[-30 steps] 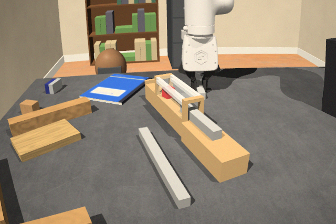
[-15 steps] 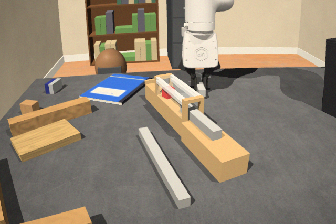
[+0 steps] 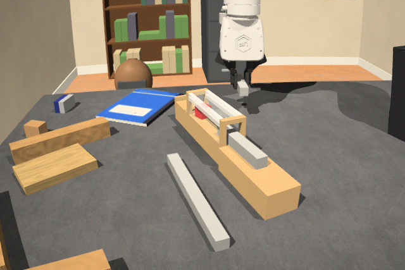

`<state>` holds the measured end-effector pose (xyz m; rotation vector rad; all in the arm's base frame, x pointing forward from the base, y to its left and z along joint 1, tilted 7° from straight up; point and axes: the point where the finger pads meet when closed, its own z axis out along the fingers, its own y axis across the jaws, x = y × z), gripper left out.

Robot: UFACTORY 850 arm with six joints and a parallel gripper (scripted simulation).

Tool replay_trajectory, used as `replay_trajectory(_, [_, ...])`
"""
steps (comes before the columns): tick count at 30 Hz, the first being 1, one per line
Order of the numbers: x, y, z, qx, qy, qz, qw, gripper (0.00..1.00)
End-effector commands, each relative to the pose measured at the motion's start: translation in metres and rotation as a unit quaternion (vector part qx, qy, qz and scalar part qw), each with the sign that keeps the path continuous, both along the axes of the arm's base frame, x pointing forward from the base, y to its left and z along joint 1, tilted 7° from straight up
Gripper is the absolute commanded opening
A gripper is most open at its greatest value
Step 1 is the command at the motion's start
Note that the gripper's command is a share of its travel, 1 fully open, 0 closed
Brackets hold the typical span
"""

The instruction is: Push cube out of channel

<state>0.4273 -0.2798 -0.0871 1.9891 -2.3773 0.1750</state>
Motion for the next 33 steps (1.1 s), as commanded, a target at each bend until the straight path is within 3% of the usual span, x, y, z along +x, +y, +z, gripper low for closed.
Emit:
replay_trajectory(1, [0.0, 0.002, 0.022, -0.001, 0.006, 0.0, 1.0, 0.0])
replay_trajectory(17, [-0.001, 0.005, 0.052, -0.001, 0.006, 0.0, 1.0, 0.0])
replay_trajectory(33, [-0.001, 0.006, 0.055, -0.001, 0.006, 0.0, 1.0, 0.0])
